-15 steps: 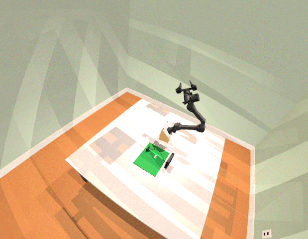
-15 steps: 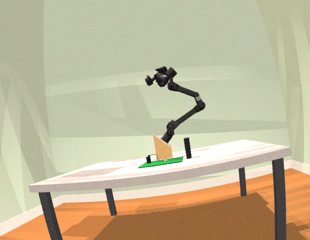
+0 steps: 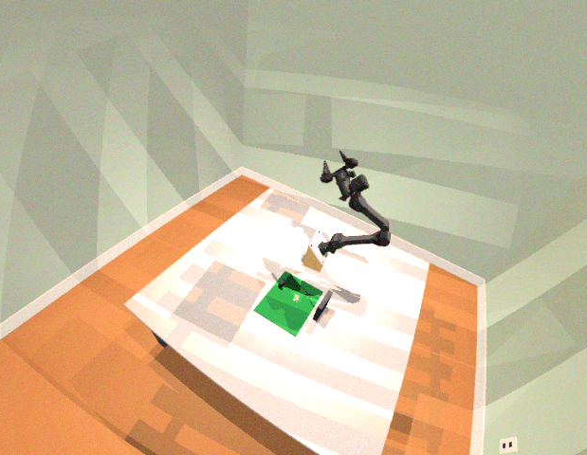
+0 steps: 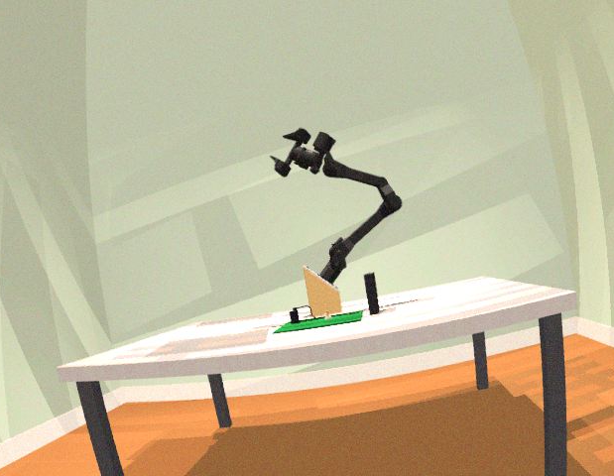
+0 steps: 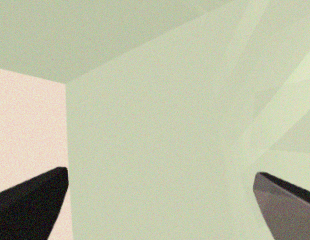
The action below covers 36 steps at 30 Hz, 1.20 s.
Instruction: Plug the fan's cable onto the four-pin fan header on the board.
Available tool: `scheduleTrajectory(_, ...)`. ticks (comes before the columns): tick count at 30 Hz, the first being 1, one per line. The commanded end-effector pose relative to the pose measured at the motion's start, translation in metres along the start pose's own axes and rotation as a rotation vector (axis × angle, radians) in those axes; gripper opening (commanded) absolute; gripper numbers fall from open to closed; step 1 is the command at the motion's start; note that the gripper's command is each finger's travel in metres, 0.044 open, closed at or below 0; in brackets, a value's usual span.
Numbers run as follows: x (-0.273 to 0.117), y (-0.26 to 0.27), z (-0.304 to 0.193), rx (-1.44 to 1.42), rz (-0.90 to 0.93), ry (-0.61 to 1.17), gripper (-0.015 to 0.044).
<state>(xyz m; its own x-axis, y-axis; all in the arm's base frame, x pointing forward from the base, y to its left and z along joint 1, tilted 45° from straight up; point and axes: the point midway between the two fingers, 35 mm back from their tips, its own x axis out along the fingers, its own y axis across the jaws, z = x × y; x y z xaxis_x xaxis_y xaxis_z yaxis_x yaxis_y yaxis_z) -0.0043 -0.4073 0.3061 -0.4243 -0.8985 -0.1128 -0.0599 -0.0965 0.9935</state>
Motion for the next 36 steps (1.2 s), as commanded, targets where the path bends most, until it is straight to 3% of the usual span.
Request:
scheduleTrajectory(1, 0.0, -0.032, -0.044, -0.252, -0.108, 0.15, 0.044)
scheduleTrajectory(8, -0.026, -0.118, -0.125, -0.809, -0.297, 0.539, 0.044)
scheduleTrajectory(18, -0.116, -0.235, -0.193, -1.446, -0.391, 1.2, 0.044)
scheduleTrajectory(28, -0.244, -0.33, -0.19, -1.879, -0.334, 2.113, 0.044)
scheduleTrajectory(36, -0.351, -0.365, -0.152, -1.748, -0.159, 2.987, 0.044)
